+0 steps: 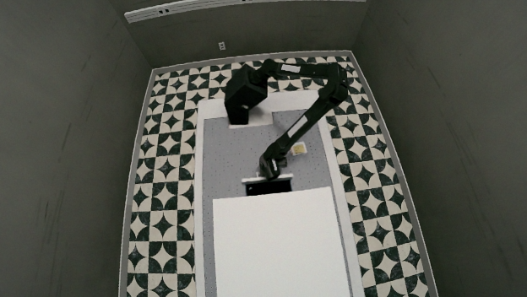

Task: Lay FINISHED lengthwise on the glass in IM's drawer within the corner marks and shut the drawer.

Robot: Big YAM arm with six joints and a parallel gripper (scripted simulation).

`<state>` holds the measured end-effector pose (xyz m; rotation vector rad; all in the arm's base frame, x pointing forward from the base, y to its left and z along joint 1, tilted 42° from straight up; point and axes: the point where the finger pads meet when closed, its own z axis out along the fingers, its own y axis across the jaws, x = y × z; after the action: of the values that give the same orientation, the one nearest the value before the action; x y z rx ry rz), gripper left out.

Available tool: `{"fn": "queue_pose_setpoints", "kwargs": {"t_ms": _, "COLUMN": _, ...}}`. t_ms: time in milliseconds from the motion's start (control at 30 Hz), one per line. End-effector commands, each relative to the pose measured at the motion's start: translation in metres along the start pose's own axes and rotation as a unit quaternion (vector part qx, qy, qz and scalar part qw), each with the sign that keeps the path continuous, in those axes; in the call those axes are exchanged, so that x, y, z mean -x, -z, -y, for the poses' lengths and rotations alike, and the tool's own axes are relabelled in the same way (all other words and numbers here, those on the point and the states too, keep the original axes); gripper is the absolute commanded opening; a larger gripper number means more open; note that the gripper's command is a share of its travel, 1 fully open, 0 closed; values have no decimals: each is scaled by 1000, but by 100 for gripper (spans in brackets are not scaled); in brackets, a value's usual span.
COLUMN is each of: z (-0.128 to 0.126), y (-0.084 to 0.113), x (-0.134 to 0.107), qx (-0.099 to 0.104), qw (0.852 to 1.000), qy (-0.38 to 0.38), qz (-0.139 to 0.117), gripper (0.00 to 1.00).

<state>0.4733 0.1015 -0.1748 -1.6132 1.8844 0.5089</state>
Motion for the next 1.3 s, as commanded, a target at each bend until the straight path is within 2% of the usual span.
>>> {"fn": "queue_pose_setpoints", "kwargs": {"t_ms": 0, "z": -25, "y": -5, "x": 8, "qx": 21, "qw": 1000, "qy": 10, "qz": 4, "gripper": 7}}
{"fn": "queue_pose_setpoints", "kwargs": {"t_ms": 33, "z": -32, "y": -6, "x": 5, "qx": 30, "qw": 1000, "qy": 2, "qz": 2, "gripper": 7}}
{"fn": "queue_pose_setpoints", "kwargs": {"t_ms": 133, "z": -30, "y": -6, "x": 7, "qx": 21, "qw": 1000, "qy": 10, "qz": 4, "gripper": 7}}
{"fn": "queue_pose_setpoints", "kwargs": {"t_ms": 567, "z": -46, "y": -5, "x": 7, "qx": 22, "qw": 1000, "qy": -1, "qz": 4, "gripper": 7}}
{"fn": "queue_pose_setpoints", "kwargs": {"t_ms": 600, "z": -53, "y": -7, "x": 4, "qx": 31, "qw": 999, "qy": -8, "qz": 1, "gripper": 7}}
{"fn": "queue_pose_setpoints", "kwargs": {"t_ms": 700, "z": -52, "y": -6, "x": 5, "qx": 22, "qw": 1000, "qy": -2, "qz": 3, "gripper": 7}}
{"fn": "queue_pose_setpoints", "kwargs": {"t_ms": 800, "z": -59, "y": -6, "x": 3, "qx": 32, "qw": 999, "qy": -8, "qz": 1, "gripper": 7}}
{"fn": "queue_pose_setpoints", "kwargs": {"t_ms": 1267, "z": -61, "y": -8, "x": 2, "qx": 34, "qw": 999, "qy": -10, "qz": 0, "gripper": 7}}
